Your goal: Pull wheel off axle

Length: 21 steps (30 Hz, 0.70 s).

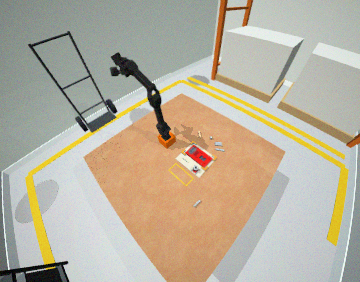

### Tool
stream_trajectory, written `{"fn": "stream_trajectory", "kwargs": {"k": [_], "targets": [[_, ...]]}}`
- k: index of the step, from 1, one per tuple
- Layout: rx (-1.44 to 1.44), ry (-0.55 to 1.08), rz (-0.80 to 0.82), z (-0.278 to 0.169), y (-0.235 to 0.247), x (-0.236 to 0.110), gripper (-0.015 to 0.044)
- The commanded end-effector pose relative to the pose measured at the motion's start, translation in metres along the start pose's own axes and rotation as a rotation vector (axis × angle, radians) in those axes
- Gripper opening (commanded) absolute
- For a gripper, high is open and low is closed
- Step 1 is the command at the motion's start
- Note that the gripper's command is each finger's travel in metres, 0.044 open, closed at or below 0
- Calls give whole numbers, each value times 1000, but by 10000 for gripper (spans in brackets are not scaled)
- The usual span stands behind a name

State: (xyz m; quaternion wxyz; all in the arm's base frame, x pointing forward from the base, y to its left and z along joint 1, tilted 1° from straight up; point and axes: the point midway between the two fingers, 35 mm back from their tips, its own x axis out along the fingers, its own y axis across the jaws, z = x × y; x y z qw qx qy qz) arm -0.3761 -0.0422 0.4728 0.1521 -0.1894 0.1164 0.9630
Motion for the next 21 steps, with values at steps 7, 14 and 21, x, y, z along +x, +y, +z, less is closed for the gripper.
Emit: {"fn": "stream_trajectory", "kwargs": {"k": [7,14,21], "targets": [[13,89,131,-35,44,-2,300],[-56,223,331,-97,118,-40,300],[-141,363,514,-166,175,-98,300]]}}
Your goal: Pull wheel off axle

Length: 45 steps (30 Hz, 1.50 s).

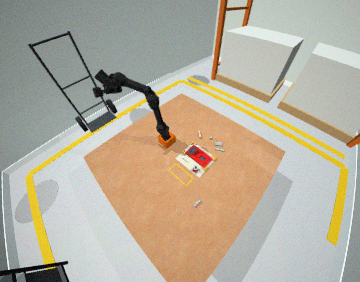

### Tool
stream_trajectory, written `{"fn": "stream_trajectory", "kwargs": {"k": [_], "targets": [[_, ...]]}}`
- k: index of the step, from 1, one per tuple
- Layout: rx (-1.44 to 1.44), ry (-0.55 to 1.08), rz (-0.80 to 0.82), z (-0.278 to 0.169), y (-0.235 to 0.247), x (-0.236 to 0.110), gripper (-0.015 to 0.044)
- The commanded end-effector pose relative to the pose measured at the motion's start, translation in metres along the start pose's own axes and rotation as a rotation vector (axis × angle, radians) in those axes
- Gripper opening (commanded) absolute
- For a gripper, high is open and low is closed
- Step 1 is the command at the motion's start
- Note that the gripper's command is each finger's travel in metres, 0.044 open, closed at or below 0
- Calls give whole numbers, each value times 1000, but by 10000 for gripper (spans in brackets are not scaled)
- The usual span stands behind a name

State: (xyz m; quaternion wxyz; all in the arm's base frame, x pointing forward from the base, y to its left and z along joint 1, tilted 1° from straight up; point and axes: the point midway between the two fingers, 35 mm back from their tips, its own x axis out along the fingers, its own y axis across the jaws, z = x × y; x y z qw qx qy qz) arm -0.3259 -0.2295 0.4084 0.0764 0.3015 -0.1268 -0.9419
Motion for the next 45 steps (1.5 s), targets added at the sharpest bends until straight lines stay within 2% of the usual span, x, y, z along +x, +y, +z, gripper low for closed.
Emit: {"fn": "stream_trajectory", "kwargs": {"k": [1,12,24,32,45], "targets": [[-54,107,121,-52,51,-9,300],[-217,356,350,-187,139,-65,300],[-464,606,538,-336,166,-169,300],[-704,735,640,-428,141,-245,300],[-1014,933,681,-549,33,-355,300]]}}
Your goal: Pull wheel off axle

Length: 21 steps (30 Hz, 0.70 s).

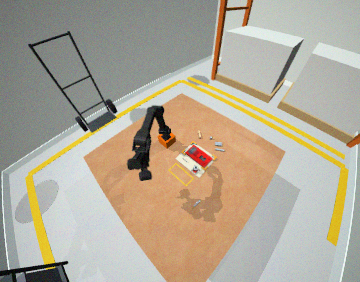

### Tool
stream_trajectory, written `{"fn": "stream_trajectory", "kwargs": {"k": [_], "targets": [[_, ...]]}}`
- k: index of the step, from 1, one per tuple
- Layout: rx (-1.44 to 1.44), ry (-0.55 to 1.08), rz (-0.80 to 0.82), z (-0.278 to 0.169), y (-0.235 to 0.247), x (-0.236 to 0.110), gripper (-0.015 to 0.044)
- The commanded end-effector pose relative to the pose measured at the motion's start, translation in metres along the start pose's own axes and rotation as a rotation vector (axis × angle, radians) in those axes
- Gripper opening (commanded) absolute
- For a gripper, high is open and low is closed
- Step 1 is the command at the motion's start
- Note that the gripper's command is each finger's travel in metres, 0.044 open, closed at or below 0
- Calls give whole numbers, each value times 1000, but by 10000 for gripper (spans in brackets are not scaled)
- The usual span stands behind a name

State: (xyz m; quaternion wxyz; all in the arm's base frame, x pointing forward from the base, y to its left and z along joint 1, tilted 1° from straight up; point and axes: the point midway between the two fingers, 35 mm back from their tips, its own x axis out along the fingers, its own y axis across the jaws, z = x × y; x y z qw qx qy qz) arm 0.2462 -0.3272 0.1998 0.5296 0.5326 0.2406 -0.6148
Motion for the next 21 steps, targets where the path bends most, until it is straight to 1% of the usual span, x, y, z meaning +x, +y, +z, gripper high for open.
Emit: {"fn": "stream_trajectory", "kwargs": {"k": [1,6,11,16,21], "targets": [[-79,99,2,-70,21,8,300],[-165,191,-13,-144,31,12,300],[-255,272,-44,-220,27,11,300],[-350,339,-87,-292,10,6,300],[-443,387,-139,-356,-20,-2,300]]}}
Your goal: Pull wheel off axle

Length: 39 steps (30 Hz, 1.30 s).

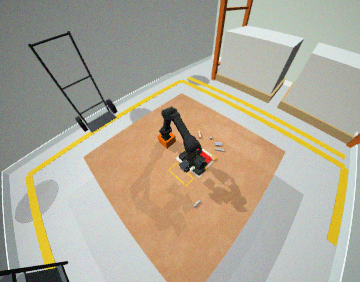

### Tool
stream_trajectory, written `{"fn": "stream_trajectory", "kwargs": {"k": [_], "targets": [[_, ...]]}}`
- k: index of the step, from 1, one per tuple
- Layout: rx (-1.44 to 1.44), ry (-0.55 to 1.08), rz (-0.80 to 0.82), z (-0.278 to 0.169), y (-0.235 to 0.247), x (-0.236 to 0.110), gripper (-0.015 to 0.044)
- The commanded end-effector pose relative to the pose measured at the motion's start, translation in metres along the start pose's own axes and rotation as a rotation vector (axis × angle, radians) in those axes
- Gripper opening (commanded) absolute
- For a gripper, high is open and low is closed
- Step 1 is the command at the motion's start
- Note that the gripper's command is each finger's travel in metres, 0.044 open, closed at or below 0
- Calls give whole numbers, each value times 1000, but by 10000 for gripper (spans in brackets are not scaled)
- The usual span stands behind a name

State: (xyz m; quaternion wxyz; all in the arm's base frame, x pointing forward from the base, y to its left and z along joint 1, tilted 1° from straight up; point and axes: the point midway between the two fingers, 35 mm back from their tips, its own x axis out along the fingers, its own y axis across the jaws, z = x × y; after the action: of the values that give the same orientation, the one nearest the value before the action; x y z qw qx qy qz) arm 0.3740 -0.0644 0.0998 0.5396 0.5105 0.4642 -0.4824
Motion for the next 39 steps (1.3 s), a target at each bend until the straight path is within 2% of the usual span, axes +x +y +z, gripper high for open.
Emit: {"fn": "stream_trajectory", "kwargs": {"k": [1,16,19,26,32,36,39], "targets": [[-69,47,-51,-58,-5,15,300],[-72,49,-54,-64,-10,17,300],[-72,49,-54,-65,-10,30,300],[-72,49,-54,-67,-15,85,300],[-72,49,-54,-67,-16,90,300],[-76,46,-66,-66,-17,86,195],[-76,46,-66,-66,-17,86,175]]}}
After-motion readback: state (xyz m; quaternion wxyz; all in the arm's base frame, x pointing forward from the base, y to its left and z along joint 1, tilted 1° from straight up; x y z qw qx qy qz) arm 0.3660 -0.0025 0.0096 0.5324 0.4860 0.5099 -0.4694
